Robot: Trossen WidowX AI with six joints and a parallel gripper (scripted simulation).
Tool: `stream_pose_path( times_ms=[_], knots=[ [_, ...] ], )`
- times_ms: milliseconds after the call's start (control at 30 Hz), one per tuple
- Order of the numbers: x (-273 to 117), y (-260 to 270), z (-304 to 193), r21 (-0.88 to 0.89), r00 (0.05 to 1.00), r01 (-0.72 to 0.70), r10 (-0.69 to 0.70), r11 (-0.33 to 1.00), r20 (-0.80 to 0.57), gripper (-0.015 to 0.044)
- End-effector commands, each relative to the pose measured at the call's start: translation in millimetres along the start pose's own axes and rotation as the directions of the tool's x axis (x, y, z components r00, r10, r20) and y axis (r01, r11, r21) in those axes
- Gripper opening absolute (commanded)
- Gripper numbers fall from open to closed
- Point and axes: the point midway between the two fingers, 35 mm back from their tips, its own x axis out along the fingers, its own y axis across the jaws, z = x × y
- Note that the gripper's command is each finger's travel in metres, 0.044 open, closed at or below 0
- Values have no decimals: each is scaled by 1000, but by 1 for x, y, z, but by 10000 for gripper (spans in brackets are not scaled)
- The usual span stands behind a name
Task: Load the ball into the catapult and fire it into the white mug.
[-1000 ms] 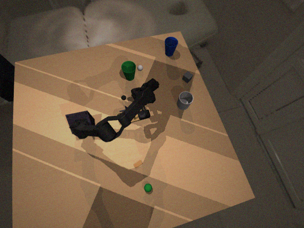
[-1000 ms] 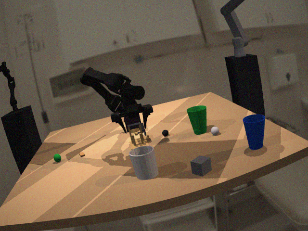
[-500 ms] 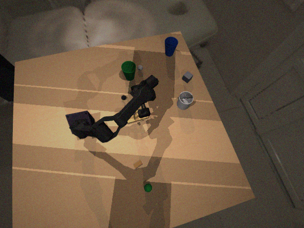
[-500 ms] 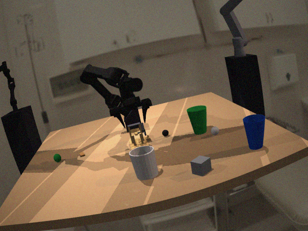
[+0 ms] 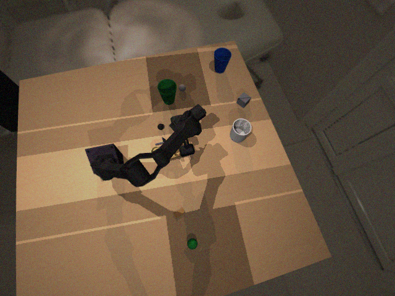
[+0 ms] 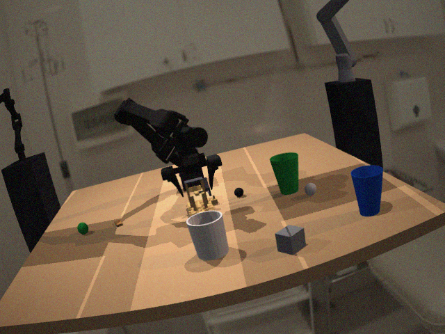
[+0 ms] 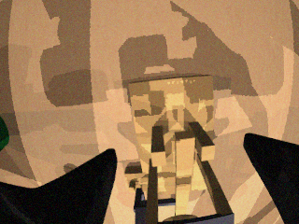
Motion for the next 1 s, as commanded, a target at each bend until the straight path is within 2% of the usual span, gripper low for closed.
stream_pose_path(
  times_ms=[0,800,967],
  knots=[
    [8,-1,-1,-8,1000,7,-7,1000,-2,440],
    [44,-2,-2,-8,1000,10,-10,1000,-2,440],
    [41,-1,-1,0,1000,3,-3,1000,-2,309]
  ],
)
